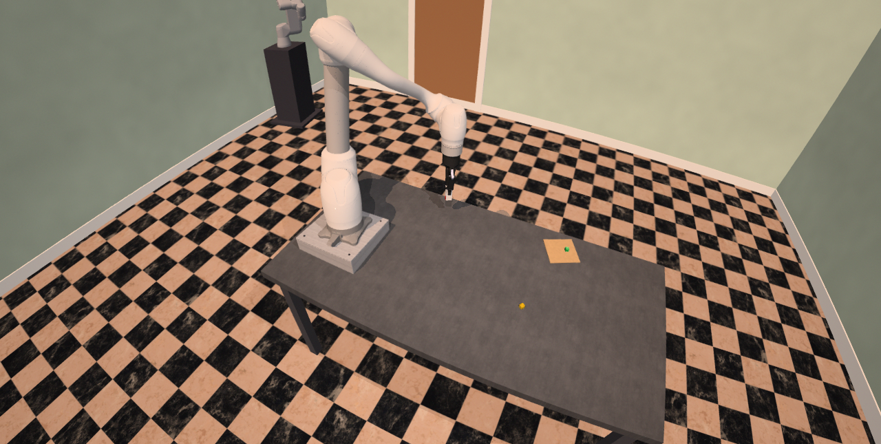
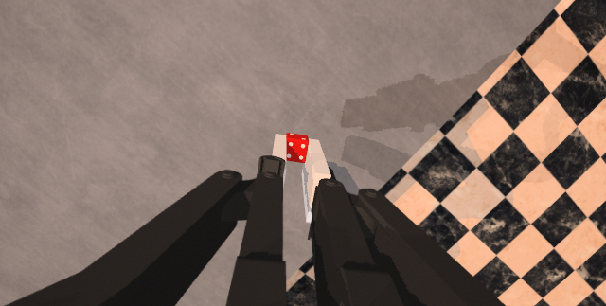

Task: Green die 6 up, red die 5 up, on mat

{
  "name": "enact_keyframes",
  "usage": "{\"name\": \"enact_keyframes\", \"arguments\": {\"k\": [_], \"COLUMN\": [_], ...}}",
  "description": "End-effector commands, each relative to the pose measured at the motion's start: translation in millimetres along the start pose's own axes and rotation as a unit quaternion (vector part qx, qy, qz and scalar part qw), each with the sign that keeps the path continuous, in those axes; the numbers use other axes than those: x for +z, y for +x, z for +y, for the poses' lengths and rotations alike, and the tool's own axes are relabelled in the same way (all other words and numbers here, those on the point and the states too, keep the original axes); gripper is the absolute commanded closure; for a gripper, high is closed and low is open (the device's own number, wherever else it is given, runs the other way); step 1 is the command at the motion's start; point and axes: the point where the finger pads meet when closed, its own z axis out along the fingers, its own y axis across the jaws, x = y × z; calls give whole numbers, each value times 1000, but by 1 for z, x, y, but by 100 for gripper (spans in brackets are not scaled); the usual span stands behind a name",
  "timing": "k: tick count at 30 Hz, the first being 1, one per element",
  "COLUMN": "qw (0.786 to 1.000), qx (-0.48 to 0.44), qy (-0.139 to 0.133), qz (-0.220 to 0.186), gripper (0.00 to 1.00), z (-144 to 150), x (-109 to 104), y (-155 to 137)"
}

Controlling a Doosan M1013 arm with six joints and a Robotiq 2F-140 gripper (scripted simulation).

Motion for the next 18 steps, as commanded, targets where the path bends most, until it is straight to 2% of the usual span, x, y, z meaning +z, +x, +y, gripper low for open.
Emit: {"name": "enact_keyframes", "arguments": {"k": [1, 3, 5, 9, 18], "qw": [996, 996, 990, 979, 932], "qx": [-87, -87, -144, -202, -362], "qy": [-5, -5, -5, -4, -4], "qz": [-2, -2, -2, -3, -3], "gripper": [84, 84, 84, 84, 84], "z": [1, 1, 1, 2, 4], "x": [0, 0, 1, 2, 3], "y": [-4, -4, -4, -4, -5]}}
